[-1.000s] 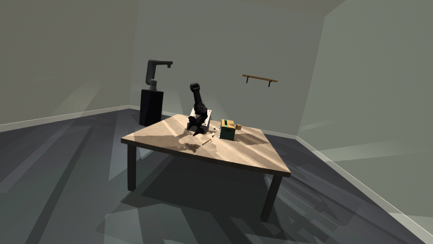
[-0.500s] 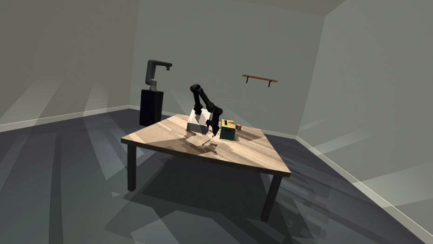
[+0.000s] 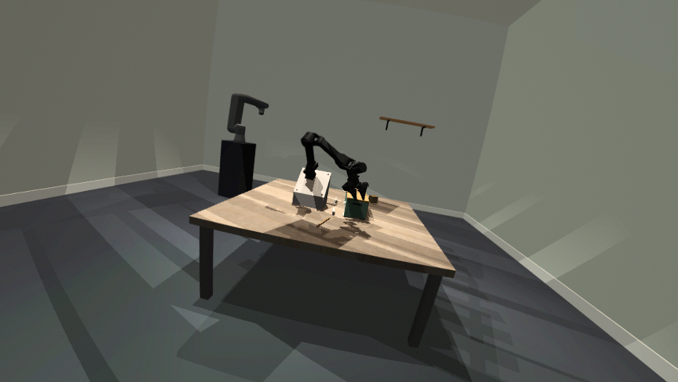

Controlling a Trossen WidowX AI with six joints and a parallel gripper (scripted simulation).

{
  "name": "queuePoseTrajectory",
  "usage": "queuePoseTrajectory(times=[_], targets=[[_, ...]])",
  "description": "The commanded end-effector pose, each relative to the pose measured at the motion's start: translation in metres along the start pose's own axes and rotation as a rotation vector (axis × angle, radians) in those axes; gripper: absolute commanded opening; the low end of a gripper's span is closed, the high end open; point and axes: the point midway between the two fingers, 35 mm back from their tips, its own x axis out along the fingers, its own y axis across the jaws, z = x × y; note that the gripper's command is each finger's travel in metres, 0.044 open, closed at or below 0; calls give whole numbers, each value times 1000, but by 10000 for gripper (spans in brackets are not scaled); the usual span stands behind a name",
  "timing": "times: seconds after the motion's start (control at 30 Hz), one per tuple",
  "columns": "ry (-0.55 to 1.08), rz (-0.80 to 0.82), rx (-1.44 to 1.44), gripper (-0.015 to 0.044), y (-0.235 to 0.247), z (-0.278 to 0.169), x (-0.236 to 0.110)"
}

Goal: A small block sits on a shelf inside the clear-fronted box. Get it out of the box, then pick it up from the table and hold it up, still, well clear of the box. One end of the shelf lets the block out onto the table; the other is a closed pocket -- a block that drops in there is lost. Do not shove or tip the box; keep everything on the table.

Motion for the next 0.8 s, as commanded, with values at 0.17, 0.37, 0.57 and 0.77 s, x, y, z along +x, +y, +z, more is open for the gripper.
queuePoseTrajectory(times=[0.17, 0.37, 0.57, 0.77], targets=[[150, -231, -390, 400, -81, -69, -21], [196, -485, -698, 400, -166, -91, -44], [193, -649, -906, 400, -215, -89, -66], [193, -649, -906, 400, -215, -89, -66]])
